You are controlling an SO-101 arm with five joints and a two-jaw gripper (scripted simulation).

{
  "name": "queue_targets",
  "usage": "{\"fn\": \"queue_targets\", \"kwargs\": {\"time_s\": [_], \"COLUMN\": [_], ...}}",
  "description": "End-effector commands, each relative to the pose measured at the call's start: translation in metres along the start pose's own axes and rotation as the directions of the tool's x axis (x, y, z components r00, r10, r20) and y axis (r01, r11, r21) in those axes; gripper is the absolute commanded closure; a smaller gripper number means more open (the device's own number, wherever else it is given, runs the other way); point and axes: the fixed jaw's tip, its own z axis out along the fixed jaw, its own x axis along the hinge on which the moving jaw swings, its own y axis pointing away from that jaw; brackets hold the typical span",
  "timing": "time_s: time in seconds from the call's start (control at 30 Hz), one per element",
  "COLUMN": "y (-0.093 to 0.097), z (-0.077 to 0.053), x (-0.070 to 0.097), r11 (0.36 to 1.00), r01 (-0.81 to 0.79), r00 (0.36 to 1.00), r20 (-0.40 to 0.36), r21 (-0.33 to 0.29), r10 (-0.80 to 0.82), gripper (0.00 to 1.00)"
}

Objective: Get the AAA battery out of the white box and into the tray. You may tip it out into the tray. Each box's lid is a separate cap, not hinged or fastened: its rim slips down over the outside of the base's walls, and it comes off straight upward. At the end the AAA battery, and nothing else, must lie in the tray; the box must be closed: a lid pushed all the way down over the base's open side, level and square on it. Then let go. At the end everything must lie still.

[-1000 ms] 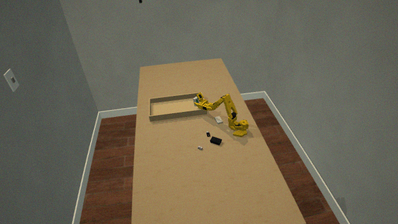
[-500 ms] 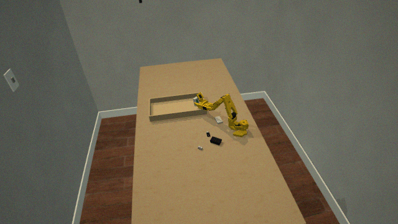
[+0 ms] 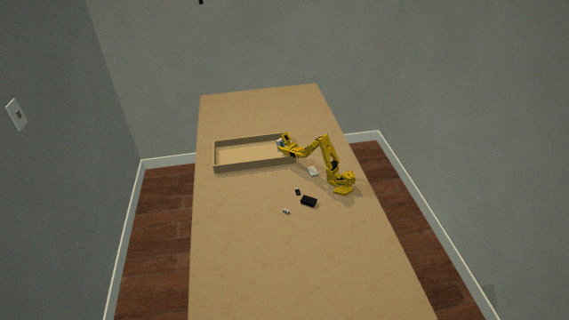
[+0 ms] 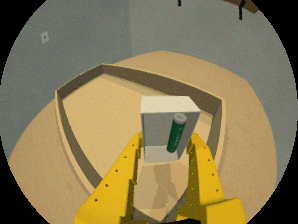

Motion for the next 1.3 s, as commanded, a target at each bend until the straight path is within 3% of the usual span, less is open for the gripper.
{"fn": "queue_targets", "kwargs": {"time_s": [0.0, 0.67, 1.27], "y": [-0.003, -0.002, -0.002], "z": [0.000, -0.003, -0.004], "x": [-0.011, -0.024, -0.025], "r11": [1.000, 1.000, 1.000], "r01": [0.009, 0.014, 0.014], "r00": [0.999, 0.978, 0.976], "r20": [0.053, 0.207, 0.216], "r21": [0.007, 0.007, 0.008], "r10": [-0.009, -0.015, -0.016], "gripper": [0.81, 0.81, 0.81]}}
